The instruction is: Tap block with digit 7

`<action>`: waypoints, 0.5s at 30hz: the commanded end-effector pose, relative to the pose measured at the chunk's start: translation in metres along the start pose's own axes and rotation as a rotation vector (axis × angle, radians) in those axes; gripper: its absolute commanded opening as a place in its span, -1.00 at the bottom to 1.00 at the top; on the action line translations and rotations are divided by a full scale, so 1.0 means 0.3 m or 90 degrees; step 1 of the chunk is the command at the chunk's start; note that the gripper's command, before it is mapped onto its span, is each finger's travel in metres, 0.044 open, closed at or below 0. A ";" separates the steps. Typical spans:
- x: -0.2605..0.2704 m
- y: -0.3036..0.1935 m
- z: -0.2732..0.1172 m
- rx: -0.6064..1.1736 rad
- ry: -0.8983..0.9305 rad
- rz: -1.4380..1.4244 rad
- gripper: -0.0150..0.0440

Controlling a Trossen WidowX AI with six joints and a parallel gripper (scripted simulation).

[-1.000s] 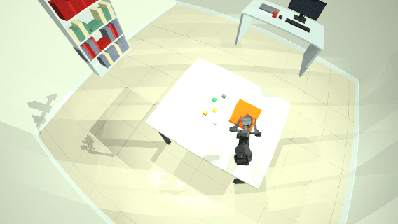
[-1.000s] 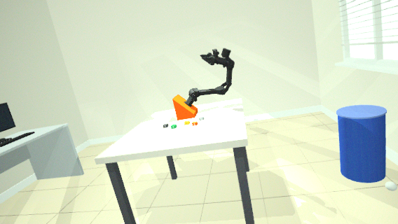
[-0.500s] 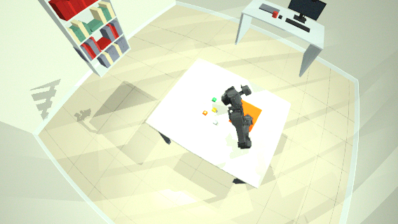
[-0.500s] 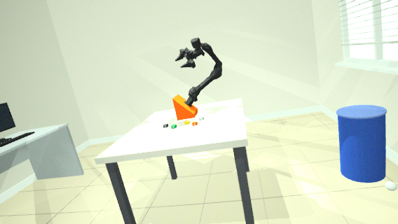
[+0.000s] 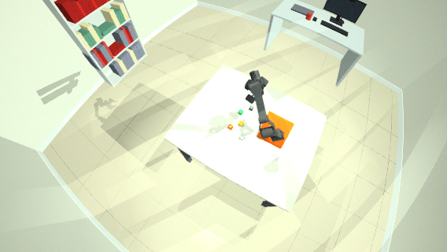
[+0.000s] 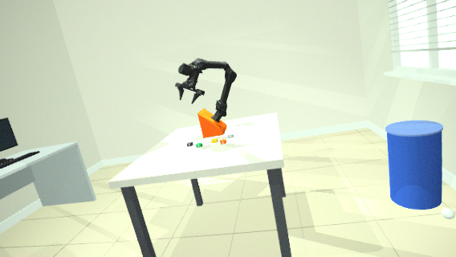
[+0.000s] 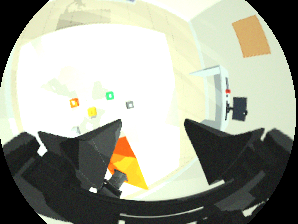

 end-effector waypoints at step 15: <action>-0.037 -0.033 0.571 0.074 0.318 -0.073 0.86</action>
Point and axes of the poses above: the point midway between the two fingers, 35 mm back from their tips, its own z axis out along the fingers, its own x axis across the jaws, y = z × x, the point moved 6 cm from there along -z, back along the fingers, and after that the axes turned 12 degrees about -z, right-handed, at the moved point
